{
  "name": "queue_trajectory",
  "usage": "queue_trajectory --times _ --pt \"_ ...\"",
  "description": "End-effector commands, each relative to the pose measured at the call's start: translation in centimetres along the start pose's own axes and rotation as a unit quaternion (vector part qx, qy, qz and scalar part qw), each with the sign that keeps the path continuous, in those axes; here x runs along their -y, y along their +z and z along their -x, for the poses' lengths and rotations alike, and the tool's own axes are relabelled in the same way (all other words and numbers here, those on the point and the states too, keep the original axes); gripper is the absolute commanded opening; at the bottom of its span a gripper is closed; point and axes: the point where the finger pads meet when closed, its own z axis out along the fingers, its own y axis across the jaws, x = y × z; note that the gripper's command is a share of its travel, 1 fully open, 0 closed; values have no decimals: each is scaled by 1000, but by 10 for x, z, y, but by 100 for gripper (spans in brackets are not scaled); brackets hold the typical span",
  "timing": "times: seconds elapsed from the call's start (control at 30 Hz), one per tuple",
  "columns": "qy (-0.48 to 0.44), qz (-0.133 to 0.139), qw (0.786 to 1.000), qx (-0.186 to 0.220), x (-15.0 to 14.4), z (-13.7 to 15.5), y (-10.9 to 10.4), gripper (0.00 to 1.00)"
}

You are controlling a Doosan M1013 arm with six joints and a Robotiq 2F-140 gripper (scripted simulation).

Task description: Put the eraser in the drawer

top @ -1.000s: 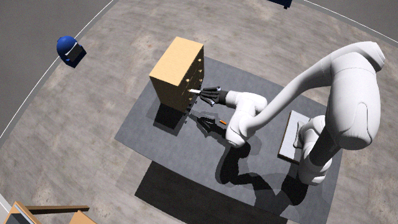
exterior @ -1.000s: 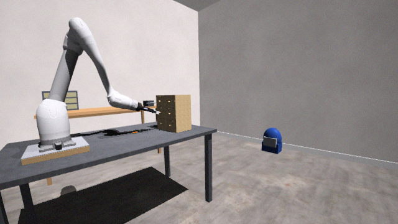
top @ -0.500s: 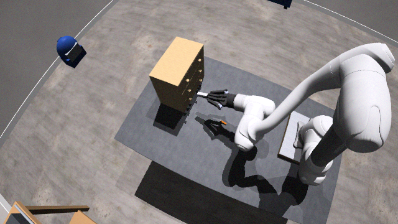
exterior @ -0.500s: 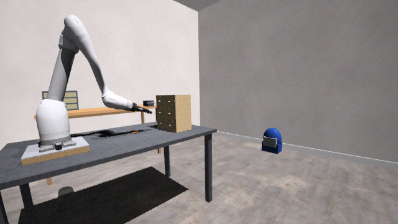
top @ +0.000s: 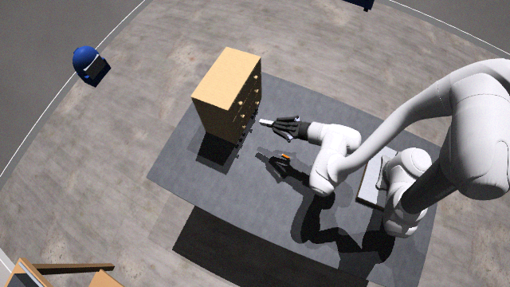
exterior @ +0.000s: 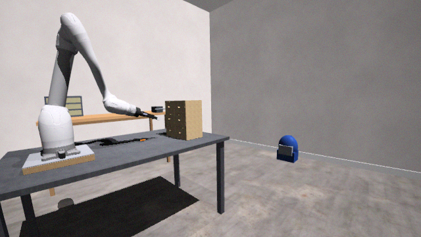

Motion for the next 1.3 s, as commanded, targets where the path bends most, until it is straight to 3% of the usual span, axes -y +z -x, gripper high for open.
queue_trajectory --times 0.0,0.83,1.27 --pt "0 0 1000 0 0 -1 -18 0" --pt "0 0 1000 12 0 -2 -24 0" --pt "0 0 998 56 0 -6 -34 0"
